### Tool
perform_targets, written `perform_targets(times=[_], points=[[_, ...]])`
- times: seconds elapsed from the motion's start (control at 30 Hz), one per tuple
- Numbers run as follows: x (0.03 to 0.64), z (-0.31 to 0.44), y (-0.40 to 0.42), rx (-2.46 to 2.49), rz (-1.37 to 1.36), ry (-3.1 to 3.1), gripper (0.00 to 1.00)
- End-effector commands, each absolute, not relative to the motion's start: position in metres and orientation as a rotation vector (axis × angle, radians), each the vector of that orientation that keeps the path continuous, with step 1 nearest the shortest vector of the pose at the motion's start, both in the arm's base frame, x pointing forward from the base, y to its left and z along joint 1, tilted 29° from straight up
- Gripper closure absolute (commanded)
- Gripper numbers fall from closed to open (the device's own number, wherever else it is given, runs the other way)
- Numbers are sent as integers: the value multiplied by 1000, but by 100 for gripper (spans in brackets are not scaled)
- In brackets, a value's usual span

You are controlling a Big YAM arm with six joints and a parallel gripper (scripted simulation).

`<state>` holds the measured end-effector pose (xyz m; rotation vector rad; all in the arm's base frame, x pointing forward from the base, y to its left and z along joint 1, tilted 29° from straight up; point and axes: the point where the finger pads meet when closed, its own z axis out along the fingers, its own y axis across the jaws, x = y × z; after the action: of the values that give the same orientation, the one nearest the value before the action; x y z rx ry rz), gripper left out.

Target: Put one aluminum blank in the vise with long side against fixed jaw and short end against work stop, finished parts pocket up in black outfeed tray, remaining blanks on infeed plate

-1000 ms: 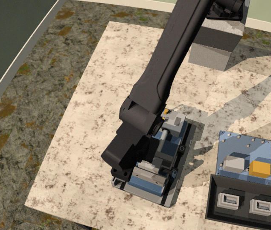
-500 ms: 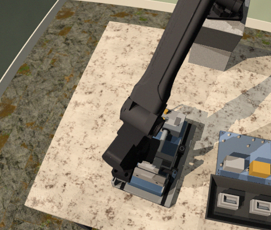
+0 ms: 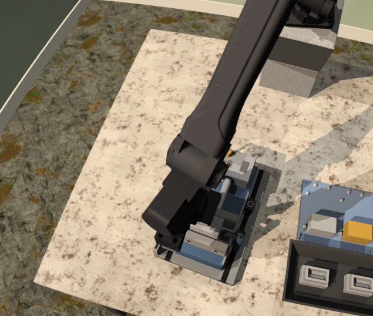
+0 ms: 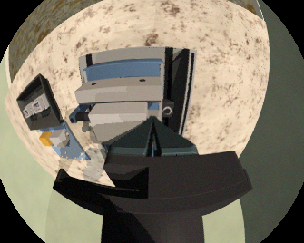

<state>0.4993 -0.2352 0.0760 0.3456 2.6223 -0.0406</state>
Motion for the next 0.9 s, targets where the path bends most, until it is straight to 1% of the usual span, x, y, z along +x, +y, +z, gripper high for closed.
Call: perform_targets(times=[0.0, 0.87], points=[[508, 94, -230, 336, -53, 2579, 100], [507, 92, -220, 337, -46, 2587, 100]])
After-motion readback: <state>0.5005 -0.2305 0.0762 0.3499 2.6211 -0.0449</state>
